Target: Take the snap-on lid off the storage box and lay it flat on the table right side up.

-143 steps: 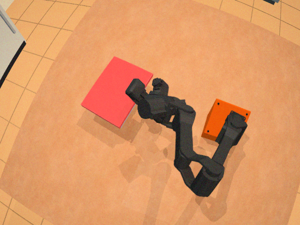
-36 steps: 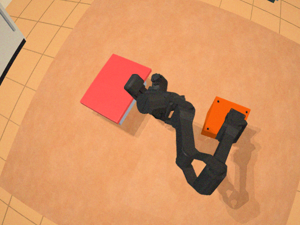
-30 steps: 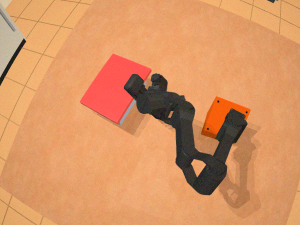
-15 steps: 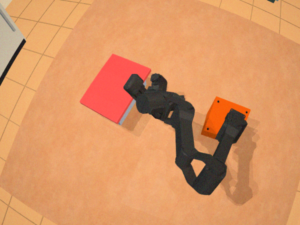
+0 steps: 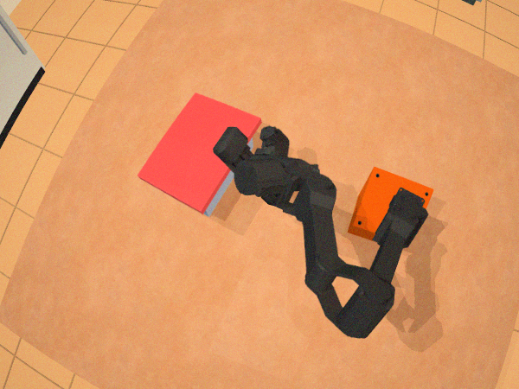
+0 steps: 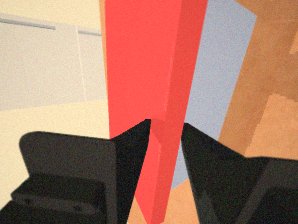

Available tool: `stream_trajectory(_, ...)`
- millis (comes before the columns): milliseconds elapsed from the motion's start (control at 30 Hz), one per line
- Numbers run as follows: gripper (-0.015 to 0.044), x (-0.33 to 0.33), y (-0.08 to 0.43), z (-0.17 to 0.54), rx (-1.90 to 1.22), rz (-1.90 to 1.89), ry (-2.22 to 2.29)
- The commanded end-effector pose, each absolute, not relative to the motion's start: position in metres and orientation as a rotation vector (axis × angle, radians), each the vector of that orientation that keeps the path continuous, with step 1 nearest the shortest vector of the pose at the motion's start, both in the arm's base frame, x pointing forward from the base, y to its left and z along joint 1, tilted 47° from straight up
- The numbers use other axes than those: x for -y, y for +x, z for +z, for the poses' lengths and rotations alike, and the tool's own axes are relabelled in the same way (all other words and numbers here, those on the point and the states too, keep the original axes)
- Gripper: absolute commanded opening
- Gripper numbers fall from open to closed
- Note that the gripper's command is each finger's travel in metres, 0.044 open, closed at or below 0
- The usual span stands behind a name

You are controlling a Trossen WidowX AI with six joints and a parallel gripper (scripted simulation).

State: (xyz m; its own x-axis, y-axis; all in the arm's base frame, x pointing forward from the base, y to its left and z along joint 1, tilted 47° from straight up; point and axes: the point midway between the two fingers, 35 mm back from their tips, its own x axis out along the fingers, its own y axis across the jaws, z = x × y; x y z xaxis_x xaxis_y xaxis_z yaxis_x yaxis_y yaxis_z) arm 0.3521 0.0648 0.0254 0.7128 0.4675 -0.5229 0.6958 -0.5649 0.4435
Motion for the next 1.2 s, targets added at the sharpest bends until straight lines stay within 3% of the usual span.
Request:
stream_trajectory(0,0.0,-0.059,0.354,0.031,-0.873,-0.458,2.274)
stream_trajectory(1167,0.0,-0.026,0.372,0.06,-0.871,-0.458,2.272)
